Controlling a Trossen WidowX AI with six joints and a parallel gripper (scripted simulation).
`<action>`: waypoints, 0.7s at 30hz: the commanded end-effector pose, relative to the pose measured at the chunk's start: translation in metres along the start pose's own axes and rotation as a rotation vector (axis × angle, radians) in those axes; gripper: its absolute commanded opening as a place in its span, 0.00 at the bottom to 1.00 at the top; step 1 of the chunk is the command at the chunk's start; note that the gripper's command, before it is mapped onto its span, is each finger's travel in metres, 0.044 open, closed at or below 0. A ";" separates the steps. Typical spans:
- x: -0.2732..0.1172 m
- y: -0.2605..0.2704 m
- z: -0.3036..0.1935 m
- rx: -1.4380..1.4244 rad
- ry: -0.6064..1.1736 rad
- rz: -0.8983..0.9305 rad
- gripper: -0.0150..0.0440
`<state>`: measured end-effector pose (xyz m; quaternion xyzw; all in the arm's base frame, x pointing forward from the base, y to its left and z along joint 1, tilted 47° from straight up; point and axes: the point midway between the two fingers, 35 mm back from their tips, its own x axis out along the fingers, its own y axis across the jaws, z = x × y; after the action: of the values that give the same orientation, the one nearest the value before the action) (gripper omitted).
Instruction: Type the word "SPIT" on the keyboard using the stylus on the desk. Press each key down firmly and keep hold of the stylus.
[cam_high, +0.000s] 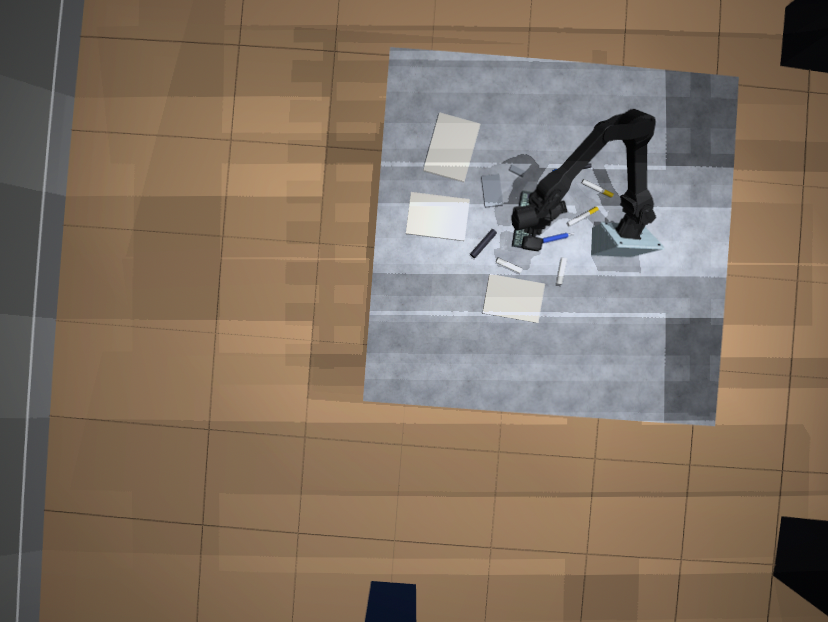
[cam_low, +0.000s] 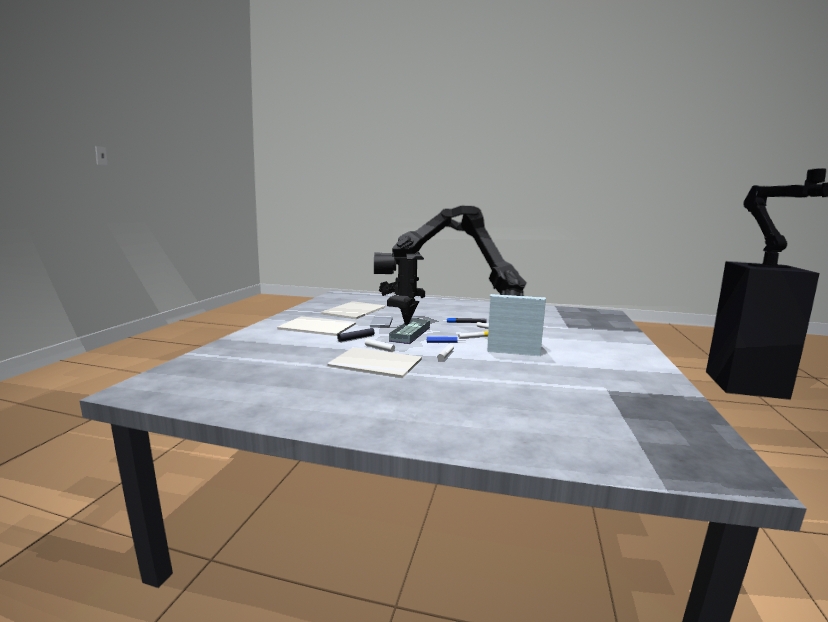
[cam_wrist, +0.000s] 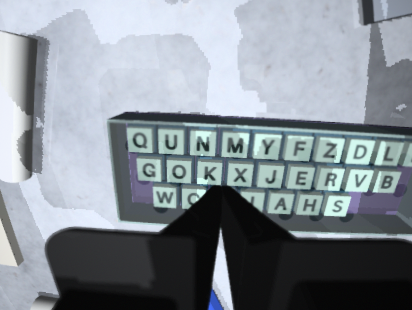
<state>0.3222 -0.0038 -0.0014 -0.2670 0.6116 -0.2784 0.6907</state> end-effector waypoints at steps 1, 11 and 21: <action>0.001 -0.035 -0.002 0.013 0.002 -0.009 0.25; 0.001 -0.035 -0.002 0.013 0.002 -0.009 0.25; 0.001 -0.098 -0.002 0.012 0.001 -0.011 0.25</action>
<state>0.3190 -0.0493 0.0444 -0.2674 0.6110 -0.2791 0.6908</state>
